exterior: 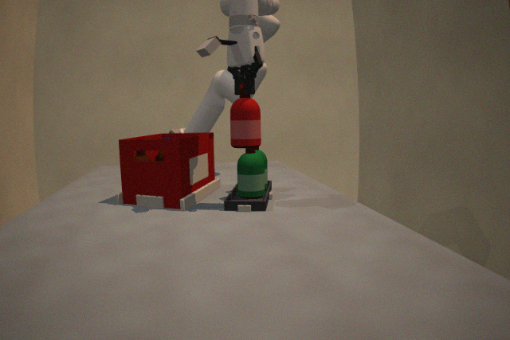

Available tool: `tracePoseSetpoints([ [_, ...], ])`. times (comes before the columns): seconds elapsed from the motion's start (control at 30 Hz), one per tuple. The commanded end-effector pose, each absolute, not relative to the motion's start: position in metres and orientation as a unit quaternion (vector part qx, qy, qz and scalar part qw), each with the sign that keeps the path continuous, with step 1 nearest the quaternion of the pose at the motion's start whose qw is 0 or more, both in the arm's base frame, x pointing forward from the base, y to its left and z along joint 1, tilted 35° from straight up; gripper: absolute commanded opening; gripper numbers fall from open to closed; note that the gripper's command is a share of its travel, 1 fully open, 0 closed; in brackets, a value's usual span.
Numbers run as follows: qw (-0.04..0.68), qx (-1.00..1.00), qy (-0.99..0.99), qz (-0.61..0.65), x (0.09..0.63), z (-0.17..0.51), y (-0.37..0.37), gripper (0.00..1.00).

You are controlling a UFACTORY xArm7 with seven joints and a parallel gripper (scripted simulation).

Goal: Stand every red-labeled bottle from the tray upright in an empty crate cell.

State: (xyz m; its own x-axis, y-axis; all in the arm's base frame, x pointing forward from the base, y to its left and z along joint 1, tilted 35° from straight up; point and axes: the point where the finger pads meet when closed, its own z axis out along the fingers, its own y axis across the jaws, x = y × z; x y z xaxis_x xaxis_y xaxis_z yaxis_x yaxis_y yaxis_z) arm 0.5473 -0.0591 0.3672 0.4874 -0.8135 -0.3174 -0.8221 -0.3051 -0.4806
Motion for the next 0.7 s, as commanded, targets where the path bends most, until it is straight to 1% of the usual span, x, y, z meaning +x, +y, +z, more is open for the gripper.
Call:
tracePoseSetpoints([
  [0.0,0.302,-0.807,0.507,0.004,0.5462,0.3732,-0.0635,0.0],
  [0.67,0.302,-0.807,0.507,0.004,0.5429,0.3821,-0.0688,0.0],
])
